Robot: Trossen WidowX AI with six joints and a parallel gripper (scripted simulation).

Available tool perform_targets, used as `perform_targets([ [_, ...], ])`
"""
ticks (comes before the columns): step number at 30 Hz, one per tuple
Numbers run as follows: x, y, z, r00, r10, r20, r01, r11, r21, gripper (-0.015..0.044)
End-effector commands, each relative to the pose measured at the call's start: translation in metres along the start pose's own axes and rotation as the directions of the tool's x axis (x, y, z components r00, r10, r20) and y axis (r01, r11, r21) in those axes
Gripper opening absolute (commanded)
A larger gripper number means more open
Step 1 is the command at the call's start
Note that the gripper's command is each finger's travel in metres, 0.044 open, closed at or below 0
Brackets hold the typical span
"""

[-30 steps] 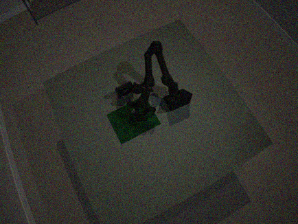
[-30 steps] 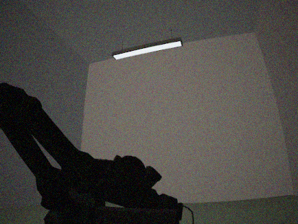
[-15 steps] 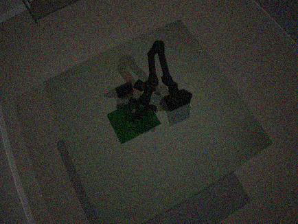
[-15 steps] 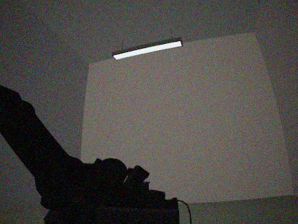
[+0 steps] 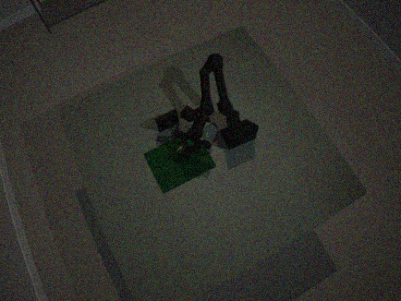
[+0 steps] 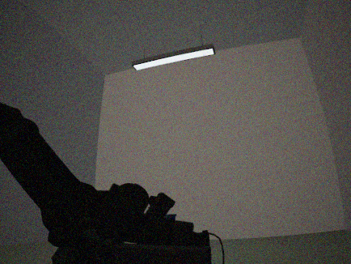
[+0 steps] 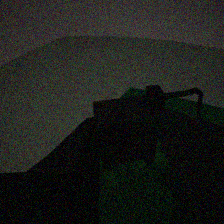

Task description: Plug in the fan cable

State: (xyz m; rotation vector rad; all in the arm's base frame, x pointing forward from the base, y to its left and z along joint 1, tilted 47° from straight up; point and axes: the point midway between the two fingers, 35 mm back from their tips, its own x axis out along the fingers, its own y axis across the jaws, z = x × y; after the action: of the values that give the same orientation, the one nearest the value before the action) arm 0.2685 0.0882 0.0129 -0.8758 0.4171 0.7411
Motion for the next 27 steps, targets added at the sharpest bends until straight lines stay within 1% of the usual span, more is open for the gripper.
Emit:
perform_targets([
  [1, 0.0, 0.0, 0.002, 1.0, -0.001, 0.0, 0.001, 1.0, 0.002, 0.0],
  [12, -0.001, 0.0, 0.004, 1.0, 0.0, 0.001, 0.0, 1.0, -0.001, 0.0],
  [27, 0.002, -0.002, -0.009, 1.0, 0.0, 0.002, 0.0, 1.0, -0.004, 0.0],
])
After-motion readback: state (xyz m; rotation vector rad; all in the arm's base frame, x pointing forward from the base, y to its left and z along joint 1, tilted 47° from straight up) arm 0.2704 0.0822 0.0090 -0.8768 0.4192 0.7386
